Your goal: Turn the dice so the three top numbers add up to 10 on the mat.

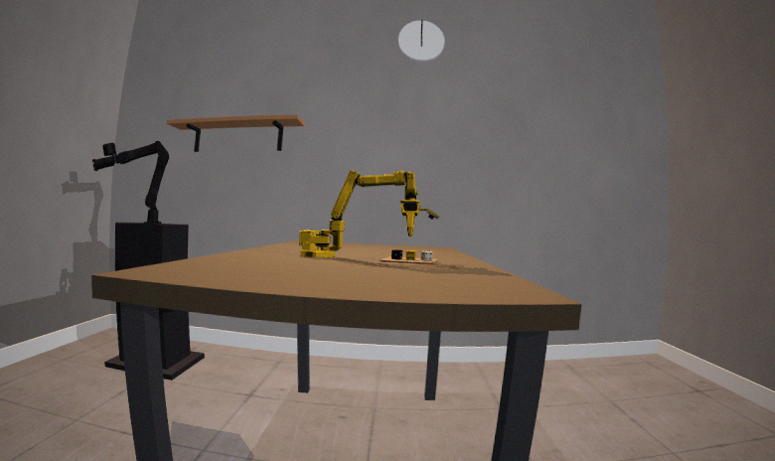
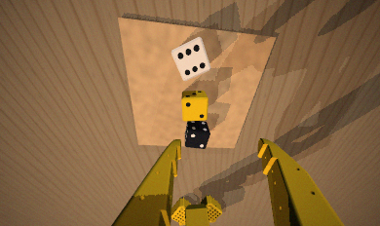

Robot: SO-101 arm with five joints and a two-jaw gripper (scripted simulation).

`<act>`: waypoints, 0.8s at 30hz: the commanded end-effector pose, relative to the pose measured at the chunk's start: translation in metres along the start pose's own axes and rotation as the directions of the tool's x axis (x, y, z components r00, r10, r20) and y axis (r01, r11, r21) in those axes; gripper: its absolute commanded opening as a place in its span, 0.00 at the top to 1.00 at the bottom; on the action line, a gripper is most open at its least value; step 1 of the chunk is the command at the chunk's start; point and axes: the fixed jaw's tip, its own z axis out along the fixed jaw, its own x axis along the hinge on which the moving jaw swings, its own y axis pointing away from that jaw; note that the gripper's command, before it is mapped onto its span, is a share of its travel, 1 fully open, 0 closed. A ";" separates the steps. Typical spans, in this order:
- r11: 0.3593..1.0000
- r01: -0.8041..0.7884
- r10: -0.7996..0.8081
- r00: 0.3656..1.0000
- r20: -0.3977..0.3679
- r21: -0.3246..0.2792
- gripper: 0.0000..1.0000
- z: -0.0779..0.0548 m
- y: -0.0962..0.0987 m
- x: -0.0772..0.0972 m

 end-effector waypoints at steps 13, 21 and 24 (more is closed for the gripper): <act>1.000 0.000 0.000 0.997 0.077 -0.006 0.67 -0.016 0.003 -0.006; 1.000 0.016 -0.015 0.994 0.109 -0.006 0.67 -0.031 0.001 0.008; 1.000 0.028 -0.027 0.991 0.134 -0.004 0.67 -0.041 -0.001 0.021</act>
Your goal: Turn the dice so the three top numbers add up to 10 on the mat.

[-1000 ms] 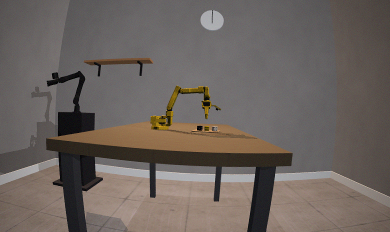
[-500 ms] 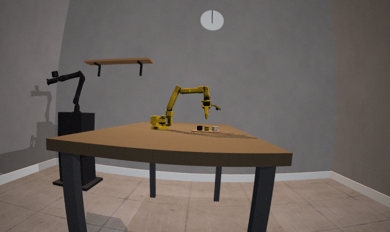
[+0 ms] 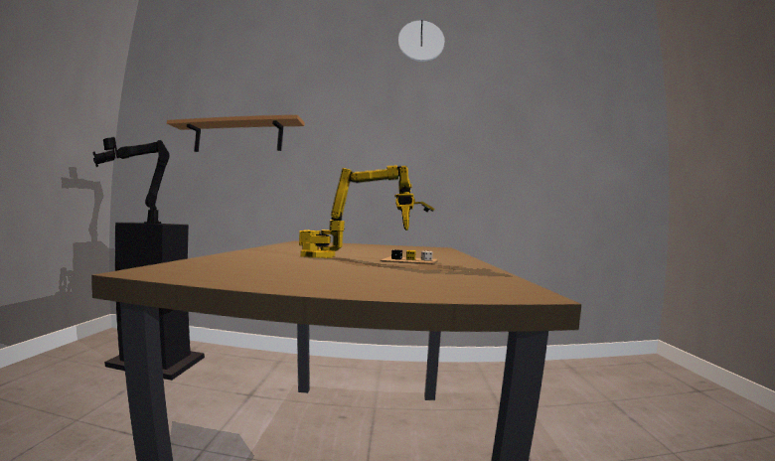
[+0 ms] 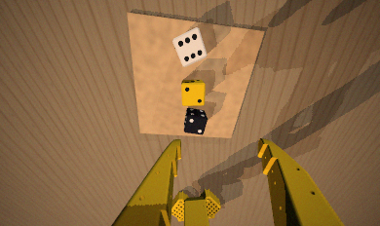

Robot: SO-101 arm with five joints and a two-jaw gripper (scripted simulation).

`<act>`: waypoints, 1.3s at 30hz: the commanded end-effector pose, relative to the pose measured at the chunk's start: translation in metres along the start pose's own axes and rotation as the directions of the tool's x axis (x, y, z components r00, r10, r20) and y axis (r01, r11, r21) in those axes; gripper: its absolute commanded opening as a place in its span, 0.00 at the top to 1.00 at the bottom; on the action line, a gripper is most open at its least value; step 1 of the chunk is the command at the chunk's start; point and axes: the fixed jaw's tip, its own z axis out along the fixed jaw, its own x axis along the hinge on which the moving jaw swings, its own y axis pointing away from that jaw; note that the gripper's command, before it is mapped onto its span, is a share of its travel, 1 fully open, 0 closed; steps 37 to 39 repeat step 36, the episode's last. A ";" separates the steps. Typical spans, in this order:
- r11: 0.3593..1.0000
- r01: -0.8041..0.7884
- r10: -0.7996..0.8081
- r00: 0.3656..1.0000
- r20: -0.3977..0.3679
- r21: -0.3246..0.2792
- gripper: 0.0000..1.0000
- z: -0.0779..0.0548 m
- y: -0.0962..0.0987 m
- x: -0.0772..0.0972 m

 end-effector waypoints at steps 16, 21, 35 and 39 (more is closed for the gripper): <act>0.998 0.066 -0.066 0.981 0.183 0.007 0.67 -0.041 -0.005 0.059; 0.998 0.067 -0.067 0.981 0.184 0.007 0.67 -0.041 -0.005 0.060; 0.998 0.067 -0.067 0.981 0.184 0.007 0.67 -0.041 -0.005 0.060; 0.998 0.067 -0.067 0.981 0.184 0.007 0.67 -0.041 -0.005 0.060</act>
